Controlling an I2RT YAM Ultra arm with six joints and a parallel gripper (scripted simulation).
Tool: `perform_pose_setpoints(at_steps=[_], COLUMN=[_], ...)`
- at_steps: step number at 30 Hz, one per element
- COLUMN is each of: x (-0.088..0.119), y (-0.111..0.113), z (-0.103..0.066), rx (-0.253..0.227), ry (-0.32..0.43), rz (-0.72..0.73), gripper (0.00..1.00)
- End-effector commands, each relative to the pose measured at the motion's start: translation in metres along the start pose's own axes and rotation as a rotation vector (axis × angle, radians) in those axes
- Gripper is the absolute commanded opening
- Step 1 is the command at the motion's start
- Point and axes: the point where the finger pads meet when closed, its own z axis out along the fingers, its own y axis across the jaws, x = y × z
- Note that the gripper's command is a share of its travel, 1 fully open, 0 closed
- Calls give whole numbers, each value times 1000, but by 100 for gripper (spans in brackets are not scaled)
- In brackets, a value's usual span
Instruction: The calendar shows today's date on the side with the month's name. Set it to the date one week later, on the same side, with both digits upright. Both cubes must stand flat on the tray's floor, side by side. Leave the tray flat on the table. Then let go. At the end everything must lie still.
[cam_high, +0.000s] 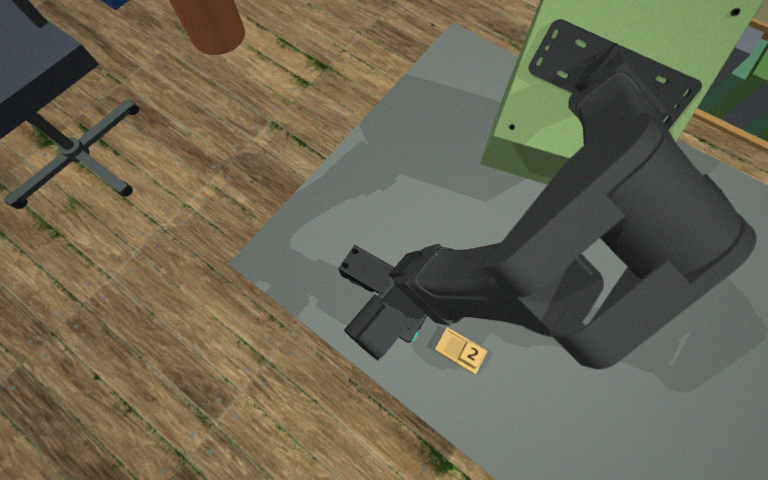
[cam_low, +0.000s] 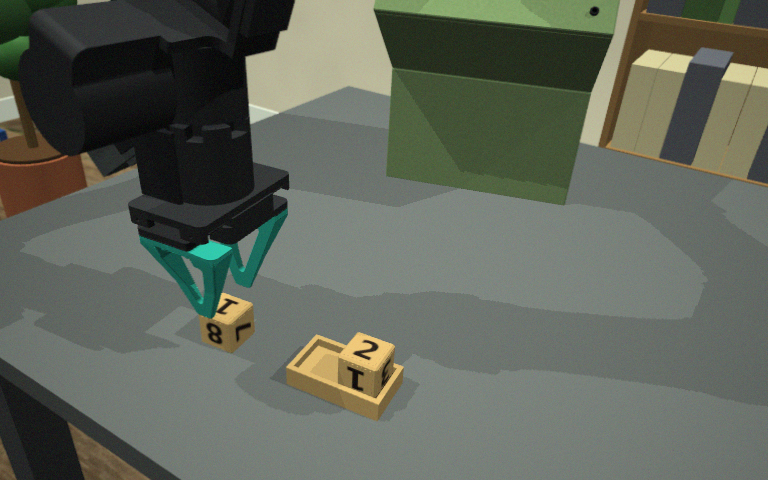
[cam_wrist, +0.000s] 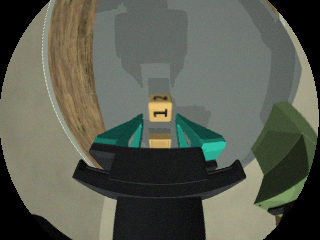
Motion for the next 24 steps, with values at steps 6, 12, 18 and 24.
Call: perform_pose_setpoints(at_steps=[6,12,18,24], x=[-4,-5,-5,-5], y=[1,0,0,0], z=[-2,-2,-2,-2], rx=[-4,-4,-4,-4], ry=[-11,-11,-11,-11], rz=[2,2,2,2], gripper=[47,47,47,47])
